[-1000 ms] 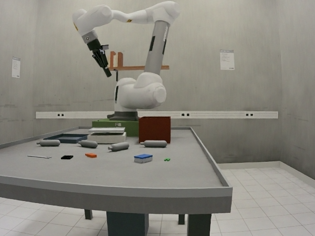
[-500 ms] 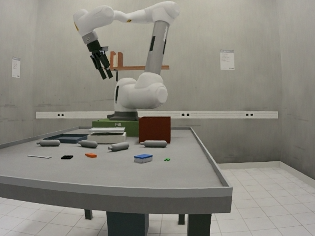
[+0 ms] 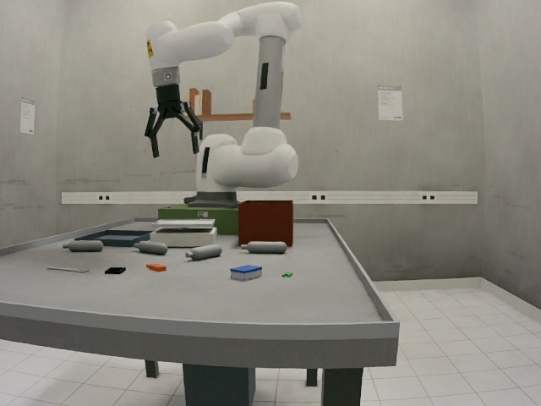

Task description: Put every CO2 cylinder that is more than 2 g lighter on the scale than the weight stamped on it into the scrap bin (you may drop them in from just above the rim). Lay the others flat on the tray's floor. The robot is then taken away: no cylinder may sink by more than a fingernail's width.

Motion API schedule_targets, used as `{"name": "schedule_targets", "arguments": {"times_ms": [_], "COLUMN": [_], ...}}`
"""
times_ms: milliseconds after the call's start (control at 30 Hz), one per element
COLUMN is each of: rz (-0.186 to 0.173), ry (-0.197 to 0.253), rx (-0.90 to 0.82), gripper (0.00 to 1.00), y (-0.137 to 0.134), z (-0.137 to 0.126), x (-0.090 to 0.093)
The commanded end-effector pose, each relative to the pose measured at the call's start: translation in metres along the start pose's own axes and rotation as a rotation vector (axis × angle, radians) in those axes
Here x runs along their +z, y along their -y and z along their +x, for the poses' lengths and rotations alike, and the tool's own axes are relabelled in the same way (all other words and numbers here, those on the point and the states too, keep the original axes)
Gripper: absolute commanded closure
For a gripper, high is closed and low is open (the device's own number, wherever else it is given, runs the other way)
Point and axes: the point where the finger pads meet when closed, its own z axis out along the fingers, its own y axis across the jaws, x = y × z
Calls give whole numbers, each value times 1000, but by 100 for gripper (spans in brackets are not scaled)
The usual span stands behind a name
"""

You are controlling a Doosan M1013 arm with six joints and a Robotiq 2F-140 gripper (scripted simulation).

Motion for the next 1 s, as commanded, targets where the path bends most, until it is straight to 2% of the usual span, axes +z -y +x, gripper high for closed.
{"name": "schedule_targets", "arguments": {"times_ms": [0, 33, 67, 133, 267, 433, 467, 567, 667, 867, 933, 967], "rz": [40, 55, 55, 75, 86, 86, 86, 79, 58, 17, 17, 14], "ry": [83, 120, 120, 175, 205, 205, 205, 208, 214, 223, 223, 222], "rx": [-134, -200, -200, -298, -352, -353, -351, -283, -93, 220, 220, 311], "gripper": [0, 0, 0, 0, 0, 0, 61, 61, 61, 61, 61, 61], "y": [-24, -37, -39, -62, -76, -77, -77, -89, -122, -170, -170, -193], "z": [-50, -66, -68, -92, -106, -106, -107, -129, -180, -234, -234, -261], "x": [24, 31, 32, 43, 50, 50, 50, 42, 28, 21, 21, 18]}}
